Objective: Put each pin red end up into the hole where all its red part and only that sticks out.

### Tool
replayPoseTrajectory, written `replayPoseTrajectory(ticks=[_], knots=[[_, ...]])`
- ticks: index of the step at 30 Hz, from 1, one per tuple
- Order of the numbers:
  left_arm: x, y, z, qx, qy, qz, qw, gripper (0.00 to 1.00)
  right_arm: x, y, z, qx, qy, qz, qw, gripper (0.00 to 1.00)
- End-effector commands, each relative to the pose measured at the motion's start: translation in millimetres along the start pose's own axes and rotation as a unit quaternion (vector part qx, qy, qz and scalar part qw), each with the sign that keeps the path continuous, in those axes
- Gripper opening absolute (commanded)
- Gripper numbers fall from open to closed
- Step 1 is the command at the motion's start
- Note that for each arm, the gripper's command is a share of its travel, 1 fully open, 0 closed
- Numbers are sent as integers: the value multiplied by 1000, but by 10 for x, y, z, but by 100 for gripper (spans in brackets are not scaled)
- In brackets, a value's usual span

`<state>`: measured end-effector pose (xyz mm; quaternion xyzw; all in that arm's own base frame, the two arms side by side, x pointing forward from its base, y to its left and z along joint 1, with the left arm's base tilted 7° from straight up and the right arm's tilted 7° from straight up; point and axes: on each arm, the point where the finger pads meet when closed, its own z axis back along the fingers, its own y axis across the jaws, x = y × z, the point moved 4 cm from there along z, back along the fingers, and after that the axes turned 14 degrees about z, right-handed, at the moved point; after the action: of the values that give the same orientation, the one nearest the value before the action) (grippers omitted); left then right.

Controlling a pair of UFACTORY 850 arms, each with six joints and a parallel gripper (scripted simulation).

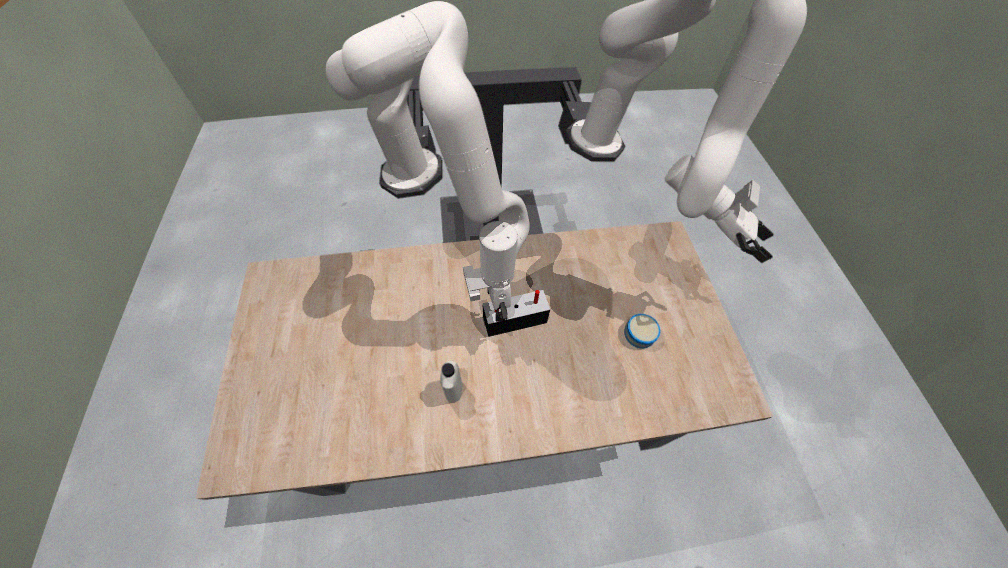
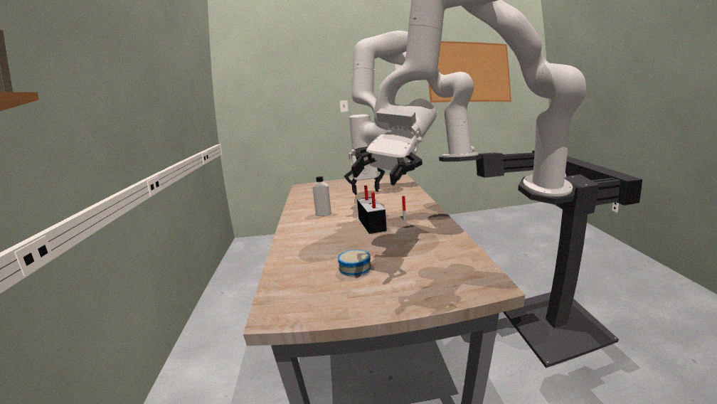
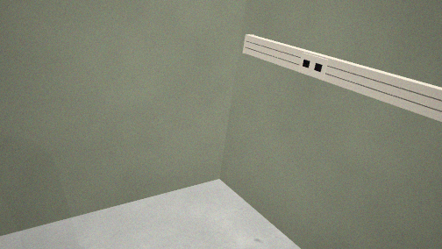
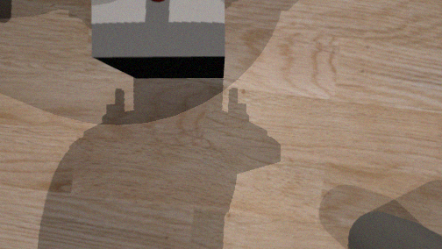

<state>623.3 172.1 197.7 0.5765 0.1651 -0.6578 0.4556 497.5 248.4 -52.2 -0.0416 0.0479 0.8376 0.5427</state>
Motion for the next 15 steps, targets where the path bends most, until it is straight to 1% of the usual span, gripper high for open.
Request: replayPoseTrajectory(ticks=[1, 6, 15], knots=[[-9, 7, -1, 0, 1, 1, 1000, 100, 1, -9, 8, -1, 0, 0, 1000, 100], [-9, 7, -1, 0, 1, 1, 1000, 100, 1, -9, 8, -1, 0, 0, 1000, 100], [-9, 7, -1, 0, 1, 1, 1000, 100, 1, -9, 79, -1, 0, 0, 1000, 100]])
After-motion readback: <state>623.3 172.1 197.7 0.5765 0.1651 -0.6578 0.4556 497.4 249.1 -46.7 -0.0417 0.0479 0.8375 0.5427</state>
